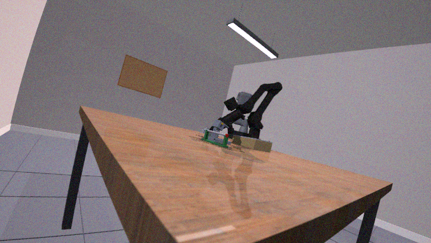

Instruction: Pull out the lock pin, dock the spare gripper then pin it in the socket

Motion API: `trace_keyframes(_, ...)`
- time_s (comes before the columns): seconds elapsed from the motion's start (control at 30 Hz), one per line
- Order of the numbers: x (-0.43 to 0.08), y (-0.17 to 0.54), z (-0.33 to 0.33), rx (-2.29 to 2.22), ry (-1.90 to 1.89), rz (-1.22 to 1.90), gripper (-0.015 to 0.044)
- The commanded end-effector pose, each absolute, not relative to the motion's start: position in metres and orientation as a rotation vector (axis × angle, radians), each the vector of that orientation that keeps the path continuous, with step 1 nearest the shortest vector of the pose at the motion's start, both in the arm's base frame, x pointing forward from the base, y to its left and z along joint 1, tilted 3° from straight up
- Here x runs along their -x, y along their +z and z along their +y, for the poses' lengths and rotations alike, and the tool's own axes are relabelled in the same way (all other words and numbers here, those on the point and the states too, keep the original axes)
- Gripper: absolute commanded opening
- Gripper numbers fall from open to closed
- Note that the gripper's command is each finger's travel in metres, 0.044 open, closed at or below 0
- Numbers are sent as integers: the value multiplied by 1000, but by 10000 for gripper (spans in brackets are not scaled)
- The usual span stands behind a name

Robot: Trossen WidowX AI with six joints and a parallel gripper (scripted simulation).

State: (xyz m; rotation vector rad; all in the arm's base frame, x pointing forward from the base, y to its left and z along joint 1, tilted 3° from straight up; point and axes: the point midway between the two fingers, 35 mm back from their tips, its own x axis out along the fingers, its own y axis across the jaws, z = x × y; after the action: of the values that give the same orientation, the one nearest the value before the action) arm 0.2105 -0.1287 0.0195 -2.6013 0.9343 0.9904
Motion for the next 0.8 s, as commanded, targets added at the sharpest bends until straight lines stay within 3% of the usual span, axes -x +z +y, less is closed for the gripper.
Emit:
trace_keyframes(0.0,-208,10,-127,2602,1007,926,440)
trace_keyframes(0.37,-204,-1,-126,2602,1008,926,440)
trace_keyframes(0.67,-204,-1,-126,2602,1008,926,204)
trace_keyframes(0.77,-204,-1,-126,2602,1008,926,184)
